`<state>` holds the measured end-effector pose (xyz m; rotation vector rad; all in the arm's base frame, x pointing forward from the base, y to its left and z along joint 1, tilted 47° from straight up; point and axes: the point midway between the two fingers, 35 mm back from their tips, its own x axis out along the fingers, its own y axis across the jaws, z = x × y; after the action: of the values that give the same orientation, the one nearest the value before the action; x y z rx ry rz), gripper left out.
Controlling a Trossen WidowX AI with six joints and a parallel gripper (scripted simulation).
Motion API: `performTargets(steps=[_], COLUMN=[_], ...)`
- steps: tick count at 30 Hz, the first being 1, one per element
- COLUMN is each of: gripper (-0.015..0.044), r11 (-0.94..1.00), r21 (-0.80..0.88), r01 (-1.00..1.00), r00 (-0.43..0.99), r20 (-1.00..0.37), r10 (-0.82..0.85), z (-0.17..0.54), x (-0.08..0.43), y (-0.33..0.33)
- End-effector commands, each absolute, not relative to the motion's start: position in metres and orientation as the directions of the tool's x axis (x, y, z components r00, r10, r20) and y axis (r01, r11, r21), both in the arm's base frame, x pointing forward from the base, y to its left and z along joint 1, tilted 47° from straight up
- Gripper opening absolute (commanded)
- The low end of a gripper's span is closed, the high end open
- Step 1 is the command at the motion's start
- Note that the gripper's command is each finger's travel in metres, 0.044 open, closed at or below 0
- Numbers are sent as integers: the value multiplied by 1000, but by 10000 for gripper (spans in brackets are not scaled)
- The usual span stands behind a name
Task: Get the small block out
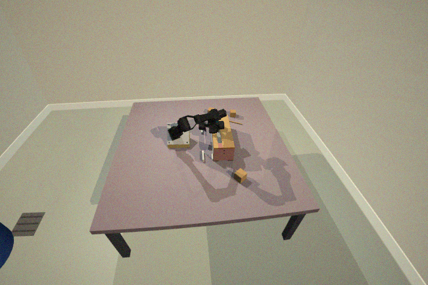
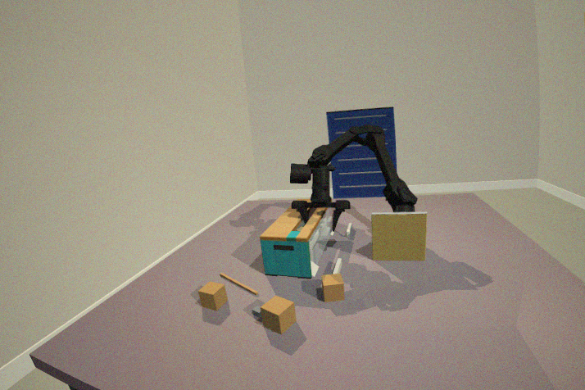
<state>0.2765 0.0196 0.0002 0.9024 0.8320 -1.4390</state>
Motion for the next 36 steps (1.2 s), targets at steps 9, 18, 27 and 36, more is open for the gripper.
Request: performTargets(steps=[9,18,27,36], gripper=[400,400,400,400], r11=[-62,-62,-62,-62], r21=[13,13,13,14], r01=[998,998,998,998], r00=[-16,-16,-16,-16], r20=[-894,-894,-894,-894], r10=[-449,-448,-448,-447], z=[0,-7,-14,-20], x=[277,277,278,278], y=[19,25,32,38])
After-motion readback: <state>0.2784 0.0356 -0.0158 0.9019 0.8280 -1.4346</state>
